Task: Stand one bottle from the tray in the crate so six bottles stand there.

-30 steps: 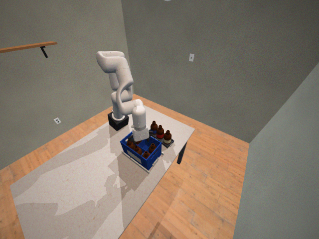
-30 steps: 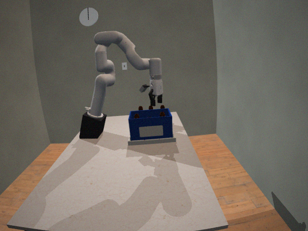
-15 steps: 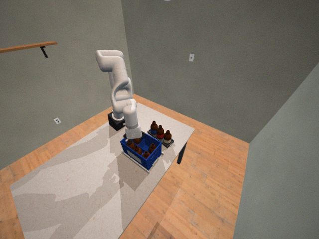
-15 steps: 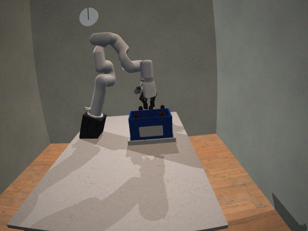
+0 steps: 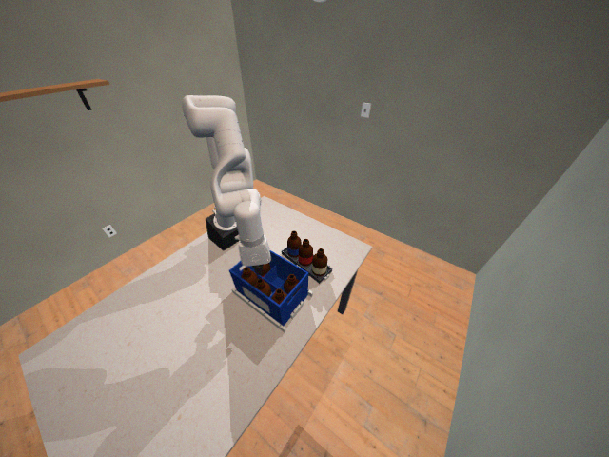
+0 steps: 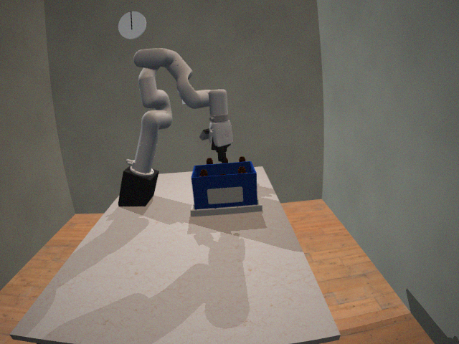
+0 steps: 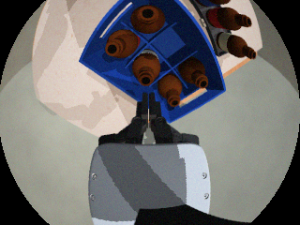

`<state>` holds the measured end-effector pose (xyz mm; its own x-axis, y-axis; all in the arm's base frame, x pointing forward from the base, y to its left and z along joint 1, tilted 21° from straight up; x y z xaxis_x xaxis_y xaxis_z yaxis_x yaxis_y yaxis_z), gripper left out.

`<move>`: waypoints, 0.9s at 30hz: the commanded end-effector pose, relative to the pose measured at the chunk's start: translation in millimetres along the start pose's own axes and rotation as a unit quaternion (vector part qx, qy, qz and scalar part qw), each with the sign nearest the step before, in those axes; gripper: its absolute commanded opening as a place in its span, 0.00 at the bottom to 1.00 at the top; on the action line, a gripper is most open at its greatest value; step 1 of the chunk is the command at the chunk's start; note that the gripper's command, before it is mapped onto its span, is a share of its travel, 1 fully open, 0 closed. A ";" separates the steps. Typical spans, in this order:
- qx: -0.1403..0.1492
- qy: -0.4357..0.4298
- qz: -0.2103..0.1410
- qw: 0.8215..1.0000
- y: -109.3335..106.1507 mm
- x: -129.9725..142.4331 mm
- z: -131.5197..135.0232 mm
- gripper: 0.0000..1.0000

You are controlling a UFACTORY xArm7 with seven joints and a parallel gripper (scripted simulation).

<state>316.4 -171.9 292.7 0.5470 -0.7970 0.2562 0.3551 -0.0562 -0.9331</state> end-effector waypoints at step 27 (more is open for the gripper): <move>0.005 0.042 0.001 0.999 -2.9 -86.5 117.0 0.00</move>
<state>344.3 -90.0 299.3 0.5243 -0.8183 0.2357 0.3636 -0.0351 -0.9309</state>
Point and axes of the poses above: the point where the finger pads meet when closed, its own y axis out along the fingers, its own z axis across the jaws, x = y × z, the point moved 7 cm from there along -y, back along the fingers, and after that the axes turned 5 degrees about y, right-handed, at the moved point
